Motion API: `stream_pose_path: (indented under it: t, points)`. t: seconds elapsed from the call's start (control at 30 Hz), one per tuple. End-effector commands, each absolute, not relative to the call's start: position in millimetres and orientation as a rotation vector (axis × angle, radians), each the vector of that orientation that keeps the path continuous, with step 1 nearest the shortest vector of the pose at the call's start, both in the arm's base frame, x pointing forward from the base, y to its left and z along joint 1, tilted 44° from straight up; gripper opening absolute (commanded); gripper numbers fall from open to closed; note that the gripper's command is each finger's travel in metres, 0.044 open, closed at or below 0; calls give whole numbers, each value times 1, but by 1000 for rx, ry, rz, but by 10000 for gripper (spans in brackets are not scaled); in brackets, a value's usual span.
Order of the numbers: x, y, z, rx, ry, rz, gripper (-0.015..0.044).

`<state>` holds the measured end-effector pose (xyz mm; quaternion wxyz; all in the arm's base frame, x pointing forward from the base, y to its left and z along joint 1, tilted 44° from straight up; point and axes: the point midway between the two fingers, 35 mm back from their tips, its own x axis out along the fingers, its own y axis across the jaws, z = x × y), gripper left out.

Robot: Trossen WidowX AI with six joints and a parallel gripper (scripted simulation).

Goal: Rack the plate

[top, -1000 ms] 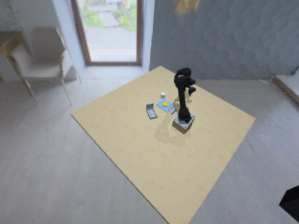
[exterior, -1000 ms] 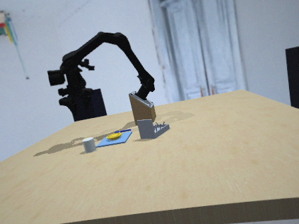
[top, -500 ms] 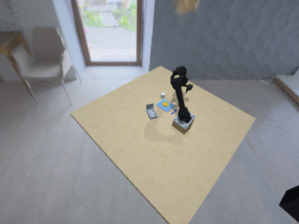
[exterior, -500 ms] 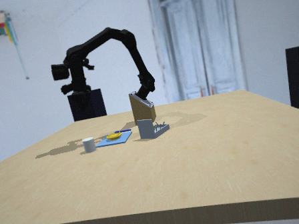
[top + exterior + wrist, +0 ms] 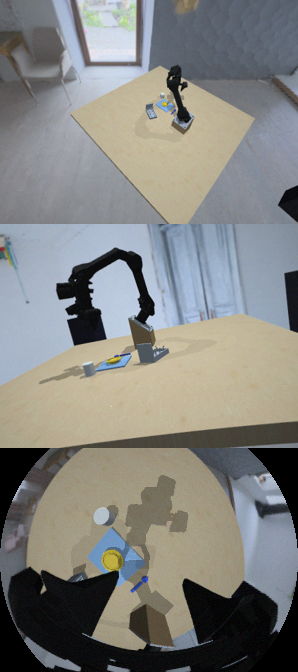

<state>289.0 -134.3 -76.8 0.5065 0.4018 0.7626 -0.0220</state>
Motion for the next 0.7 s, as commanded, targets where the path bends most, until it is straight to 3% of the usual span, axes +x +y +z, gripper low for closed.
stream_pose_path:
  t: [0.0, 0.67]
  points:
    - [293, -125, -65, 900, 1810, 74, 400]
    - [314, -79, -9, 488, 1549, 686, 400]
